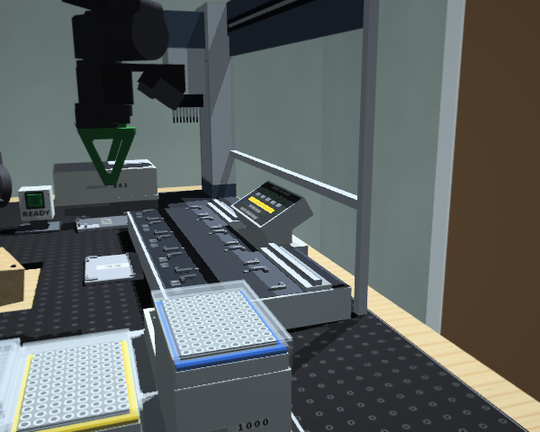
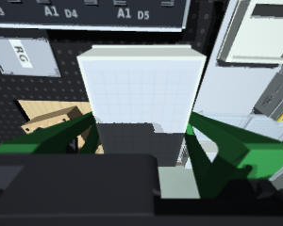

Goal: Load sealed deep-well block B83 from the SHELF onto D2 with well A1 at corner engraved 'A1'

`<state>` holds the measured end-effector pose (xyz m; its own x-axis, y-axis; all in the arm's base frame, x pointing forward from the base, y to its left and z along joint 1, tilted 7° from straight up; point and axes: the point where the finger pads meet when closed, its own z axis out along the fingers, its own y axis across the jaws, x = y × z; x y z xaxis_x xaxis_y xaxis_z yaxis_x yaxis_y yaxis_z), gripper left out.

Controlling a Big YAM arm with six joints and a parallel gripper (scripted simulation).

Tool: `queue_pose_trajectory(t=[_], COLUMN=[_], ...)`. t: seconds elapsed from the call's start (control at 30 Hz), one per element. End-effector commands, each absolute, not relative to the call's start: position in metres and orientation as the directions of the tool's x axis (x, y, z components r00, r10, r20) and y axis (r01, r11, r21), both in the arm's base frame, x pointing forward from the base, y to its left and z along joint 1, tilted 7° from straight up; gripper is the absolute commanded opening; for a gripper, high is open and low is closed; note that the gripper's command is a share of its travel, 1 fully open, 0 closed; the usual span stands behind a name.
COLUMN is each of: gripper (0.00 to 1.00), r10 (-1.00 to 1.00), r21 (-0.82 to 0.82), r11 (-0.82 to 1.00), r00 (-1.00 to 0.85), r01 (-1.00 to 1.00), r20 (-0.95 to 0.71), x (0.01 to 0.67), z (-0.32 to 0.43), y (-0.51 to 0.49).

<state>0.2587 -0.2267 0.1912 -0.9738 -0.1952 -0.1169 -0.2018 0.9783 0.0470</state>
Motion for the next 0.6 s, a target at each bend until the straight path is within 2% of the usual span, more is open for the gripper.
queue_pose_trajectory(t=[0.0,0.57], gripper=[0.00,0.00], r10=[-0.178,-0.177], r21=[0.025,0.029], r11=[0.983,0.983], r00=[-0.975,-0.975], r01=[-0.183,-0.183], r20=[-0.132,-0.132], x=[0.257,0.244], z=[0.205,0.206], y=[-0.210,-0.137])
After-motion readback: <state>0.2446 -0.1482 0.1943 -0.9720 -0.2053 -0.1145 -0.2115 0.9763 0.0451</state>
